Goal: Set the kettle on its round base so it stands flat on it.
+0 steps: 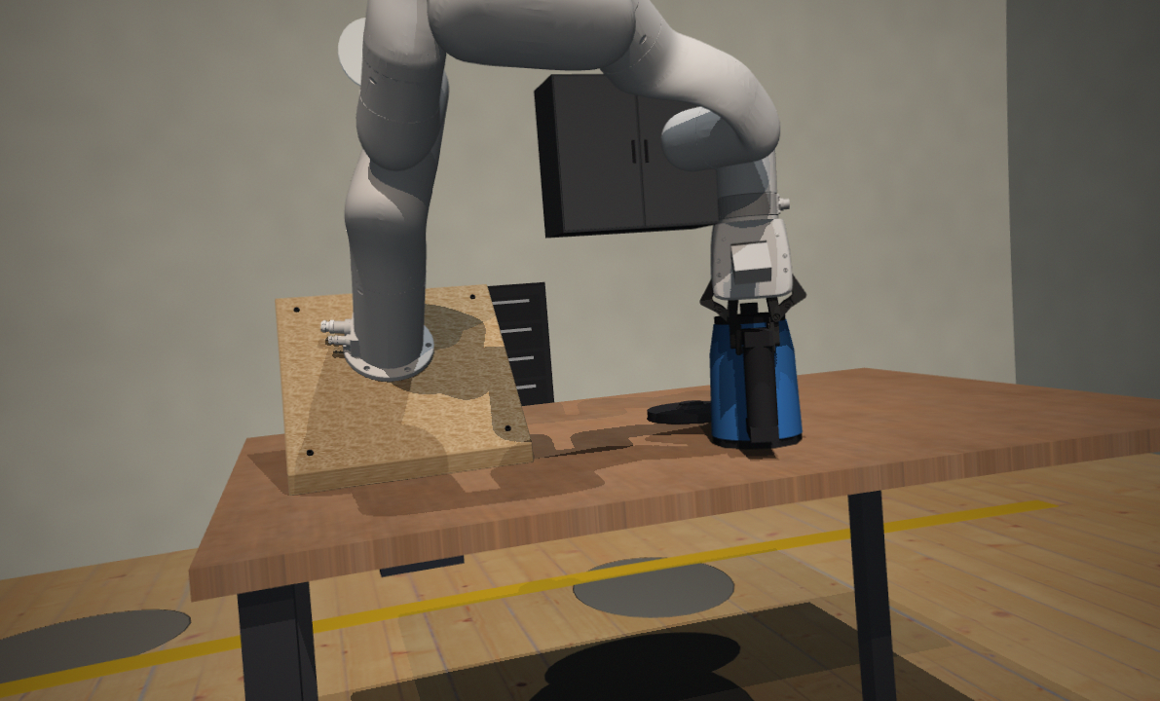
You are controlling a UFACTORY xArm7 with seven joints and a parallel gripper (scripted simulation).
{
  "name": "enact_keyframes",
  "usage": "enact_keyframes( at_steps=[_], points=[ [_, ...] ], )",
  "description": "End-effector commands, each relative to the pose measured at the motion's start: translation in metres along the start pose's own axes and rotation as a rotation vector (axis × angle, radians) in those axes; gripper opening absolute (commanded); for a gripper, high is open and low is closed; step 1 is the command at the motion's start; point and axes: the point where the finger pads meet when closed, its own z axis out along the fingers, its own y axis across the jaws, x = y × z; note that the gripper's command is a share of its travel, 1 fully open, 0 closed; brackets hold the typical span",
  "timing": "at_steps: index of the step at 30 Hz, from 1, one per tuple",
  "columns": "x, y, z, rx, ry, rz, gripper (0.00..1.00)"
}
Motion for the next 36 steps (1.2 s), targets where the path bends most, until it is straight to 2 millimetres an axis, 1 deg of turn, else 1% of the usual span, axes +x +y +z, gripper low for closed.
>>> enact_keyframes(
  at_steps=[1, 7, 15, 17, 28, 36],
  points=[
    [-0.001, -0.002, -0.004, 0.006, -0.002, 0.0, 0.0],
    [-0.001, -0.002, -0.009, 0.006, -0.002, 0.0, 0.0],
    [-0.001, -0.002, -0.023, 0.006, -0.002, 0.0, 0.0],
    [-0.001, -0.002, -0.023, 0.006, -0.002, 0.0, 0.0],
    [-0.001, -0.001, -0.041, 0.006, -0.002, 0.0, 0.0],
    [-0.001, -0.001, -0.047, 0.006, -0.002, 0.0, 0.0]
  ],
)
